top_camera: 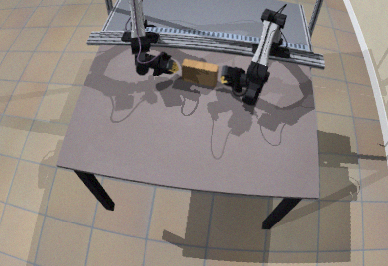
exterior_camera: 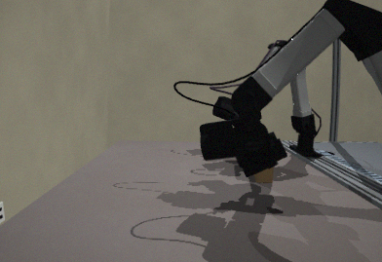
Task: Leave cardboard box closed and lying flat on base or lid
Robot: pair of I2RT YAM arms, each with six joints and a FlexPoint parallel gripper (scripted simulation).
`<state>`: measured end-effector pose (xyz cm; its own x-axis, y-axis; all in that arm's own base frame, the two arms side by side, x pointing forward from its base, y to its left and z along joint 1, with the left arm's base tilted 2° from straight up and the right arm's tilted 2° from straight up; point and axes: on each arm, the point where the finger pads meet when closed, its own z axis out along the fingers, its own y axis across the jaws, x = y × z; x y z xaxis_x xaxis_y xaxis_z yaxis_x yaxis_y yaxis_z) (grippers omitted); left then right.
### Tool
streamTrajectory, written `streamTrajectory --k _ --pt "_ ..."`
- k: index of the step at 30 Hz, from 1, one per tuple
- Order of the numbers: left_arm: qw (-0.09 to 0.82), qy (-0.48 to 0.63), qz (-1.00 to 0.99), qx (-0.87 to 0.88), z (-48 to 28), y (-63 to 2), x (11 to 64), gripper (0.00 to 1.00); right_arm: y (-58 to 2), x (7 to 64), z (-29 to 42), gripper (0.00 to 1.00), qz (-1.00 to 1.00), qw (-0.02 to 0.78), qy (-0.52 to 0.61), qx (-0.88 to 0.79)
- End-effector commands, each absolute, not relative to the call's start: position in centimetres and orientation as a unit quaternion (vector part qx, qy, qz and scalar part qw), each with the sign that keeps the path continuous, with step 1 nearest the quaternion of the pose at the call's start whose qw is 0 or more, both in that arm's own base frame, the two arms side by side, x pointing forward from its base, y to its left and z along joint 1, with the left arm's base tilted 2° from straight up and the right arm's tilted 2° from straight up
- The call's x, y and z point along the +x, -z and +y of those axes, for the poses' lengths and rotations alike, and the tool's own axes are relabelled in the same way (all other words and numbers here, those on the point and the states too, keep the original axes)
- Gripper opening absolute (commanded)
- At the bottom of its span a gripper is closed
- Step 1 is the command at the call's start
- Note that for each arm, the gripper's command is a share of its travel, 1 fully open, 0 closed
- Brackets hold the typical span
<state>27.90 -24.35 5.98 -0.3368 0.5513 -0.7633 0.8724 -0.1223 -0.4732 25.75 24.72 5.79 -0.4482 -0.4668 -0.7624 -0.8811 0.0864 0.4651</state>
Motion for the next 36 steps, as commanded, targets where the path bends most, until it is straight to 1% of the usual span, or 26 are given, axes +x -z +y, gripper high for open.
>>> streamTrajectory --k 1,7,16,36 --pt "0.152 0.52 0.644 0.54 -25.1 -6.3 28.3 0.0 -5.7 26.1 25.5 0.0 0.702 0.212 -0.492 -0.47" --pt "0.136 0.529 0.649 0.529 -25.7 -6.0 28.0 0.0 -5.5 26.1 26.1 0.0 0.705 0.199 -0.503 -0.46" --pt "0.16 0.52 0.642 0.541 -25.8 -6.8 28.7 0.0 -5.0 25.6 26.0 0.0 0.708 0.19 -0.505 -0.455" --pt "0.157 0.522 0.642 0.54 -25.9 -6.9 27.9 0.0 -4.7 25.3 26.1 0.0 0.711 0.187 -0.504 -0.453"
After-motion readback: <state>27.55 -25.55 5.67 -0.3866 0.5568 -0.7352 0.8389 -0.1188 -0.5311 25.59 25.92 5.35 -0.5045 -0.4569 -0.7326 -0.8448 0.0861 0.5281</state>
